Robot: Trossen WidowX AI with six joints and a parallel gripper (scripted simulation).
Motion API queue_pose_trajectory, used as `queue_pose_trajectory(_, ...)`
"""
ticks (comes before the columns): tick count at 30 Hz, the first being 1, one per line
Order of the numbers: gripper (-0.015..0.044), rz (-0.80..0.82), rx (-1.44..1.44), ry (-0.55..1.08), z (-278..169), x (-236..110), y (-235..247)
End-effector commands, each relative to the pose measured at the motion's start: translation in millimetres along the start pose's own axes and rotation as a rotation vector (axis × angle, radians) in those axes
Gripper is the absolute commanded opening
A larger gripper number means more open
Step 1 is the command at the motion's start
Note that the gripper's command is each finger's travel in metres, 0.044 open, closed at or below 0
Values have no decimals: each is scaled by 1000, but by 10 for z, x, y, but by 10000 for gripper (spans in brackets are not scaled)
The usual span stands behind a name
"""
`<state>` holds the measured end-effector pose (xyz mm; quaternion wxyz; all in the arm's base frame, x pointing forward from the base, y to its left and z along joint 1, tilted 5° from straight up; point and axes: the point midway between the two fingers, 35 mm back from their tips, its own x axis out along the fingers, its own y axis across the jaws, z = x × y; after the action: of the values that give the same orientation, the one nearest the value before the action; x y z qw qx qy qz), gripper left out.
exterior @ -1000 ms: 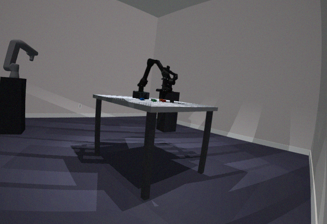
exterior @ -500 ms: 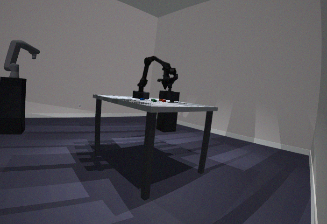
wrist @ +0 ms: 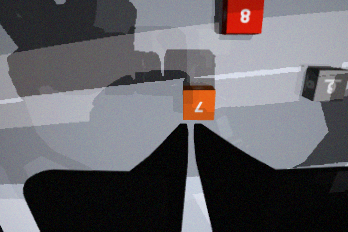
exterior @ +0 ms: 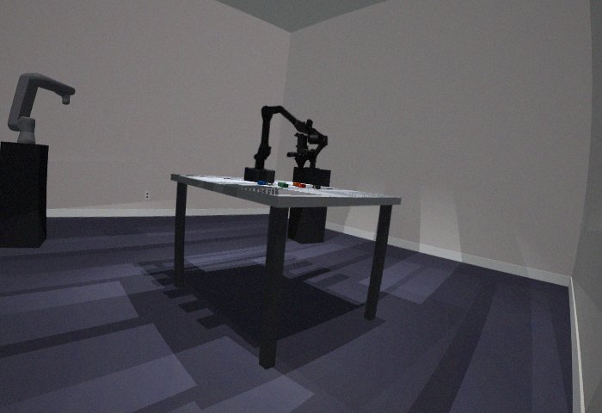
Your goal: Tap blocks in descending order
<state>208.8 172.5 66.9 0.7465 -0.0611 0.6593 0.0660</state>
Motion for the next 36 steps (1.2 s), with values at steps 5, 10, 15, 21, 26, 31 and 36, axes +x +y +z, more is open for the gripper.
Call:
queue_pose_trajectory(5, 20, -28, 1, 37, -130, 498, -84)
queue_pose_trajectory(10, 20, -28, 1, 37, -130, 553, -85)
queue_pose_trajectory(15, 20, -28, 1, 37, -132, 634, -86)
queue_pose_trajectory(21, 20, -28, 1, 37, -137, 729, -90)
queue_pose_trajectory(26, 20, -28, 1, 37, -143, 796, -94)
queue_pose_trajectory(31, 20, -28, 1, 37, -143, 799, -94)
queue_pose_trajectory(36, 20, -27, 1, 36, -128, 519, -83)
